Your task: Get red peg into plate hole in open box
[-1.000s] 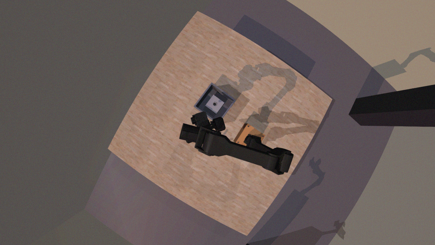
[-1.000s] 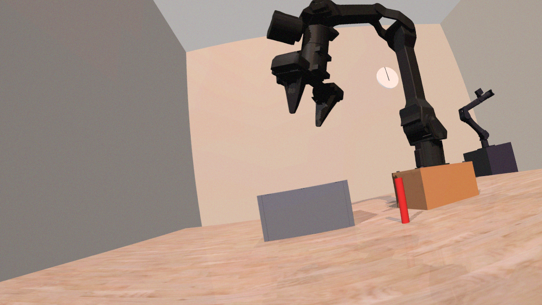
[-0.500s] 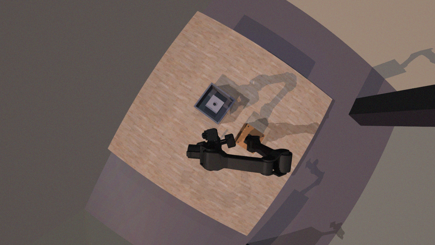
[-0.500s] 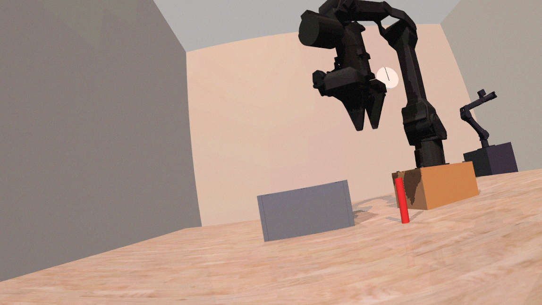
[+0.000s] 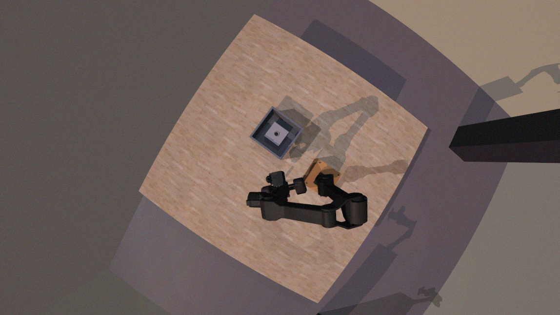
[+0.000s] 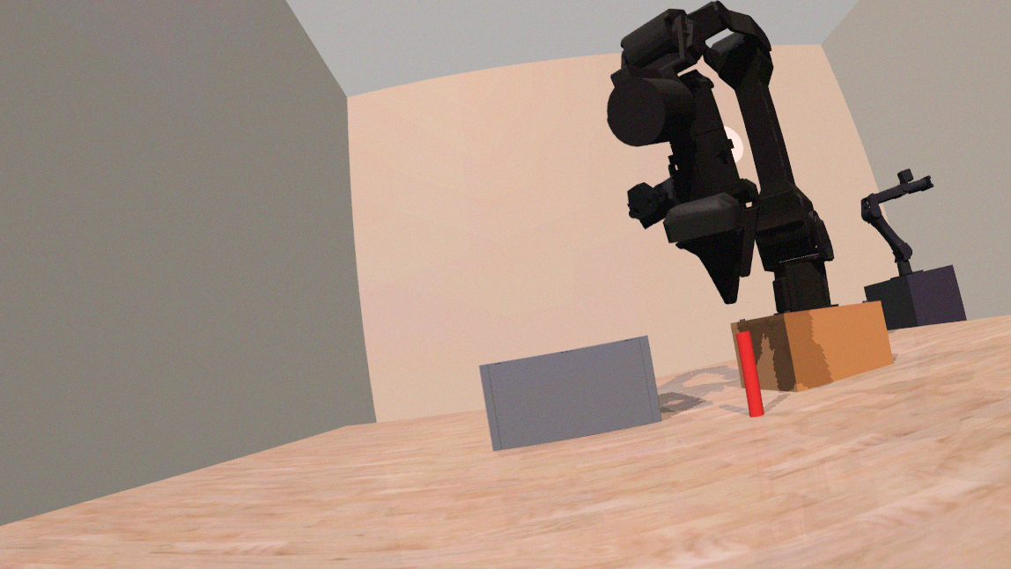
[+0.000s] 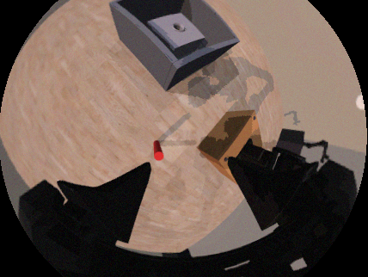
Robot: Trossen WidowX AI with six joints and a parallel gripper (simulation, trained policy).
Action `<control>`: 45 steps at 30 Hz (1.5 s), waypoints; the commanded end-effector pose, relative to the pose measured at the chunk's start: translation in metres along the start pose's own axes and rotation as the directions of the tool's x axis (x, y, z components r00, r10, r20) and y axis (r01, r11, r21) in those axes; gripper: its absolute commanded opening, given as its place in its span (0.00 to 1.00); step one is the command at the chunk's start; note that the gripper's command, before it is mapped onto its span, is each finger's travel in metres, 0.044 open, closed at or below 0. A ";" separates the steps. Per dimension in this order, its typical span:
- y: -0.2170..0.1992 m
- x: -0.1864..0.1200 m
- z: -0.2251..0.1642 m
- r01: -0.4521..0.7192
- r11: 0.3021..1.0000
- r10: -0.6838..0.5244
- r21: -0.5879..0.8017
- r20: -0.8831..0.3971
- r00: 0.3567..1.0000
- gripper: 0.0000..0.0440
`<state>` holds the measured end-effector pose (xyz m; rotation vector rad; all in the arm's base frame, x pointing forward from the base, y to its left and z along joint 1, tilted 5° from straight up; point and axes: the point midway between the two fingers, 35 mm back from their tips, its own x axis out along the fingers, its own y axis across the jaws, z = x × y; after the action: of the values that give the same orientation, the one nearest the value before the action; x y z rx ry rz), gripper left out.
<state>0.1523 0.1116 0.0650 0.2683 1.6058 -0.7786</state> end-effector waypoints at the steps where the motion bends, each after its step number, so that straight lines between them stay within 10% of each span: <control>1: 0.003 0.017 -0.004 0.014 1.000 -0.014 -0.004 0.001 1.000 1.00; 20: 0.037 0.091 0.000 -0.069 0.997 0.071 -0.032 0.071 0.995 0.97; 37: 0.032 0.118 -0.005 0.031 0.999 -0.030 -0.027 0.036 0.999 0.01; 45: 0.033 0.097 0.011 0.048 0.999 -0.046 -0.020 0.096 0.994 0.00</control>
<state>0.1513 0.1039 -0.0469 0.1823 1.5591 -0.8004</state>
